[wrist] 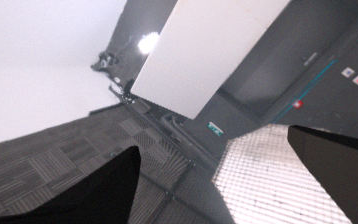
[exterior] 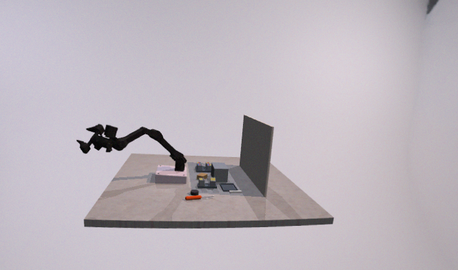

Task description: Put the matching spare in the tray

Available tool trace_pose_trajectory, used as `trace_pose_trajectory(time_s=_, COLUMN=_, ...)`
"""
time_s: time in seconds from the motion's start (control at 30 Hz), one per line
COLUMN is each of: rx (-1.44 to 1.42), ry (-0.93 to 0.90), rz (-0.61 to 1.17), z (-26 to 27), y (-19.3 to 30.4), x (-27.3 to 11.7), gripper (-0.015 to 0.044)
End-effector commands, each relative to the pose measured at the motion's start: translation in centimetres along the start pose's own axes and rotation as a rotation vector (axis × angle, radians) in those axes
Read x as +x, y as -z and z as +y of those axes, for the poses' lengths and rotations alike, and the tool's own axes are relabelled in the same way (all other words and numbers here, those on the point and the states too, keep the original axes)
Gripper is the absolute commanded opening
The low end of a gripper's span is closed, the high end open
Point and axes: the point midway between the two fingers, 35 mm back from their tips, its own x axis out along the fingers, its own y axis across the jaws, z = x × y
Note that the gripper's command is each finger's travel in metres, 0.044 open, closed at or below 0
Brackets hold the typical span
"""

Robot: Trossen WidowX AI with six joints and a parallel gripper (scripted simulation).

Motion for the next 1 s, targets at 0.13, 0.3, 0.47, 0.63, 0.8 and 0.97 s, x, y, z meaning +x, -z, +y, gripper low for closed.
trace_pose_trajectory(time_s=0.13, rx=-0.199, ry=0.248, rz=0.179, z=-5.2, y=6.9, x=-11.6, gripper=0.044)
trace_pose_trajectory(time_s=0.3, rx=-0.328, ry=0.37, rz=0.297, z=-7.2, y=9.7, x=-18.7, gripper=0.044)
trace_pose_trajectory(time_s=0.47, rx=-0.492, ry=0.457, rz=0.422, z=-8.3, y=11.4, x=-24.6, gripper=0.044)
trace_pose_trajectory(time_s=0.63, rx=-0.669, ry=0.55, rz=0.588, z=-9.1, y=12.8, x=-32.1, gripper=0.044)
trace_pose_trajectory(time_s=0.8, rx=-0.857, ry=0.632, rz=0.803, z=-8.9, y=13.5, x=-41.1, gripper=0.044)
trace_pose_trajectory(time_s=0.97, rx=-1.036, ry=0.68, rz=1.043, z=-7.6, y=13.2, x=-50.1, gripper=0.044)
